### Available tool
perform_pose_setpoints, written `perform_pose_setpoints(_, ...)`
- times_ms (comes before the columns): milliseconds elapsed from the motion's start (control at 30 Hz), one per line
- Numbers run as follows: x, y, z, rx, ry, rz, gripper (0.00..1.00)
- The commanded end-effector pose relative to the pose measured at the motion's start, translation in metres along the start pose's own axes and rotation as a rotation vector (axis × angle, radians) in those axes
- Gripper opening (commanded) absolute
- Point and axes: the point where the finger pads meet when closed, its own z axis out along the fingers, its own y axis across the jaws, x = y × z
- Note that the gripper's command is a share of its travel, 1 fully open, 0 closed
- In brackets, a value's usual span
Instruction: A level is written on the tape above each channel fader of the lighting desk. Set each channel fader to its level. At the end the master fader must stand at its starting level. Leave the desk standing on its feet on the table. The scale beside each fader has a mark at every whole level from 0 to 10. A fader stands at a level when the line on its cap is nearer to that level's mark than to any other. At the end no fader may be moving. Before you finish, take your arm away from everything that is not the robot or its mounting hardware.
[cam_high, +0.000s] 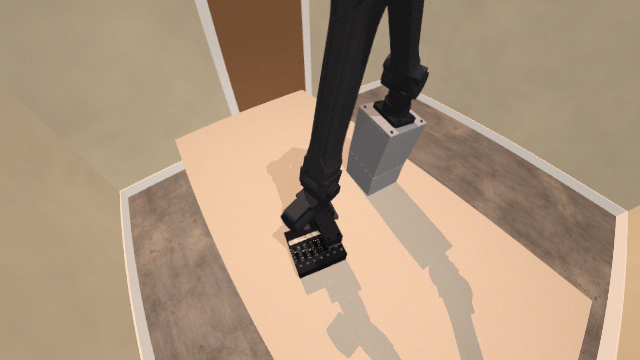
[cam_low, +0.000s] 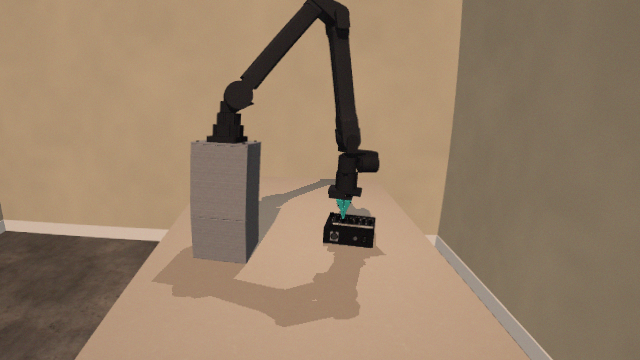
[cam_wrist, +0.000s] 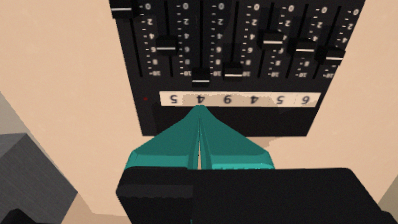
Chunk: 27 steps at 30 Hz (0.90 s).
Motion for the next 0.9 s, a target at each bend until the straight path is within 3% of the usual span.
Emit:
perform_pose_setpoints(0,-0.0077,-0.0077,0.0032,0.017,-0.011,0.0,0.0)
perform_pose_setpoints(867,-0.0068,-0.0062,0.0033,0.015,-0.01,0.001,0.0)
